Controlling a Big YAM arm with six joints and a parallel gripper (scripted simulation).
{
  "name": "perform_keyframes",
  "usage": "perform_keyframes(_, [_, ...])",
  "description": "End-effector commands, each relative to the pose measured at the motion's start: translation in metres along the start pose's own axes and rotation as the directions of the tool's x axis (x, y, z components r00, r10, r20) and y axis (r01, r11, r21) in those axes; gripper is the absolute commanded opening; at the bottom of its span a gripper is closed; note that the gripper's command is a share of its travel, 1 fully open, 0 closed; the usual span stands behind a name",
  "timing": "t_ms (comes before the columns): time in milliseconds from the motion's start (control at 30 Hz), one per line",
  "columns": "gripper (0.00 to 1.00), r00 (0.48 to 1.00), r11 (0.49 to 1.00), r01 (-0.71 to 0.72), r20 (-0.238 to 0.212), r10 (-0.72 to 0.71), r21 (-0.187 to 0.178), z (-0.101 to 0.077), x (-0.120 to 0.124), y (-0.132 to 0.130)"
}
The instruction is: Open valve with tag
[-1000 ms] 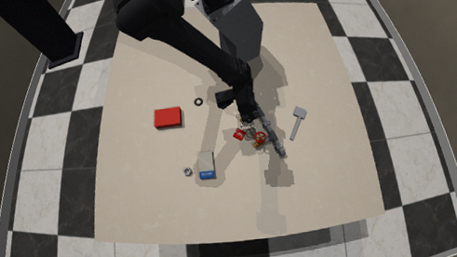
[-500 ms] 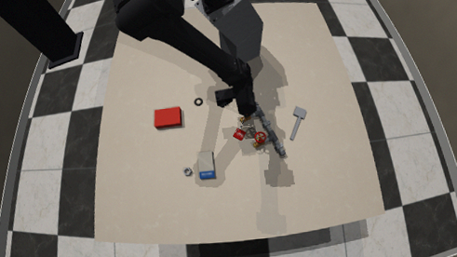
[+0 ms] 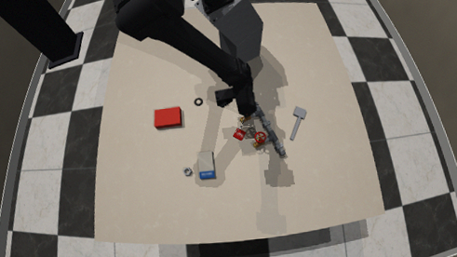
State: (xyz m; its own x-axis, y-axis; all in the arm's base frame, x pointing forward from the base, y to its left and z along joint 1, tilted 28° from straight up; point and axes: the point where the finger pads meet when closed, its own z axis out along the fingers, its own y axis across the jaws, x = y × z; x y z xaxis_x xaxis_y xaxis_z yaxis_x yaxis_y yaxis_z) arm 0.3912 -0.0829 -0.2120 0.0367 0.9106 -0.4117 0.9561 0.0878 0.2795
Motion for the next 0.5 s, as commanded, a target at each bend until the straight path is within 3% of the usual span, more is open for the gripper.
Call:
perform_keyframes(0, [0.0, 1.0, 1.0, -0.016, 0.002, 0.016, -0.008, 0.0003, 0.0017, 0.0032])
perform_keyframes(467, [0.0, 0.995, 0.995, 0.101, 0.003, -0.101, -0.008, 0.0003, 0.0017, 0.0033])
